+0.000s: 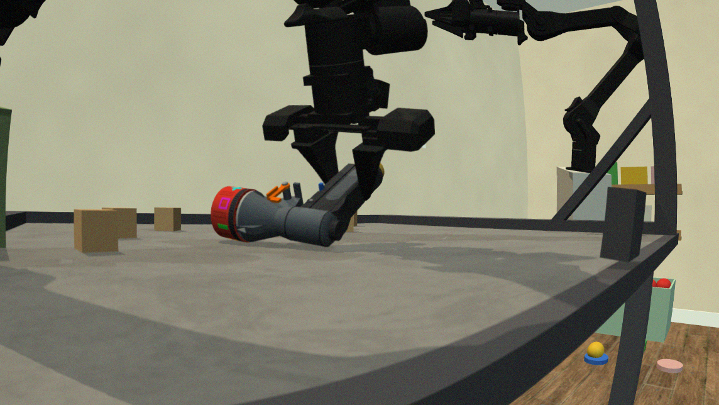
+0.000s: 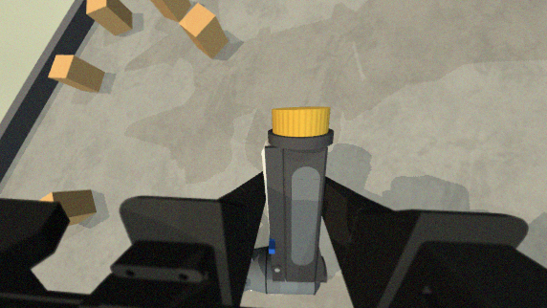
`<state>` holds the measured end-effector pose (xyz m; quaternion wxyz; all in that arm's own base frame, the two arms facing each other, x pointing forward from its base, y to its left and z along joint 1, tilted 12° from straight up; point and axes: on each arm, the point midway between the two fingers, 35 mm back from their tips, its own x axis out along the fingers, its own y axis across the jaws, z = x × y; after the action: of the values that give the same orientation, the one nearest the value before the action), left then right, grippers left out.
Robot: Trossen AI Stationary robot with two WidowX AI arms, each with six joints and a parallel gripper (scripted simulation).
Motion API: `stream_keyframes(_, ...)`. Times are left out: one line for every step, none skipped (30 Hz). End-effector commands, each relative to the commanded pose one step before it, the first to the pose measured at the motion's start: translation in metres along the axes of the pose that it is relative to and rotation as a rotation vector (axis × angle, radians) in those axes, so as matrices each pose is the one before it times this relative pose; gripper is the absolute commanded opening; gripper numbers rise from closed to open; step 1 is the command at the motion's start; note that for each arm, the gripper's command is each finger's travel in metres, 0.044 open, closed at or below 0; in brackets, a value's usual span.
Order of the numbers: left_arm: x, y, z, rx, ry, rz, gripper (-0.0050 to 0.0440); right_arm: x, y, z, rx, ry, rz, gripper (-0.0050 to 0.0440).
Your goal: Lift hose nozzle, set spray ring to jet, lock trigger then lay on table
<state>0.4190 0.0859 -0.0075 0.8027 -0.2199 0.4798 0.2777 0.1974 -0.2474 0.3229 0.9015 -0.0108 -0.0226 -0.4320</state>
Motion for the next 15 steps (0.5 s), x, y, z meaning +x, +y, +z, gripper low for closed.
stream_keyframes(-0.0178,-0.00524,0.00837,-0.01452,-0.09527,-0.02298,0.0167,-0.00053,-0.00004,0.00716,0.00041,-0.01765,0.00058,0.0407)
stream_keyframes(-0.00134,-0.00006,-0.00048,-0.0002,-0.01367,-0.00014,0.0167,0.0,0.0,0.0,0.0,0.0,0.0,0.0407)
stream_keyframes(0.00154,-0.00107,0.00229,0.00012,0.01529,-0.00222,0.0167,0.0,0.0,0.0,0.0,0.0,0.0,0.0407)
stream_keyframes(0.0,0.0,0.0,0.0,0.0,0.0,0.0167,0.0,0.0,0.0,0.0,0.0,0.0,0.0407)
stream_keyframes(0.0,0.0,0.0,0.0,0.0,0.0,0.0167,0.0,0.0,0.0,0.0,0.0,0.0,0.0407)
stream_keyframes(-0.00188,0.00079,-0.00119,-0.0014,-0.02073,0.00185,0.0167,0.0,0.0,0.0,0.0,0.0,0.0,0.0407)
stream_keyframes(0.00126,-0.00058,0.00106,0.00093,0.01405,-0.00168,0.0167,0.0,0.0,0.0,0.0,0.0,0.0,0.0407)
stream_keyframes(0.0,0.0,0.0,0.0,0.0,0.0,0.0167,0.0,0.0,0.0,0.0,0.0,0.0,0.0407)
stream_keyframes(0.0,0.0,0.0,0.0,0.0,0.0,0.0167,0.0,0.0,0.0,0.0,0.0,0.0,0.0407)
stream_keyframes(0.0,0.0,0.0,0.0,0.0,0.0,0.0167,0.0,0.0,0.0,0.0,0.0,0.0,0.0407)
stream_keyframes(0.0,0.0,0.0,0.0,0.0,0.0,0.0167,0.0,0.0,0.0,0.0,0.0,0.0,0.0407)
stream_keyframes(0.0,0.0,0.0,0.0,0.0,0.0,0.0167,0.0,0.0,0.0,0.0,0.0,0.0,0.0407)
stream_keyframes(0.0,0.0,0.0,0.0,0.0,0.0,0.0167,0.0,0.0,0.0,0.0,0.0,0.0,0.0407)
stream_keyframes(-0.004,0.00138,-0.00431,-0.00019,-0.04095,0.00334,0.0167,0.0,0.0,0.0,0.0,0.0,0.0,0.0407)
stream_keyframes(-0.00173,0.00012,-0.00126,0.00077,-0.01513,0.00056,0.0167,0.0,0.0,0.0,0.0,0.0,0.0,0.0407)
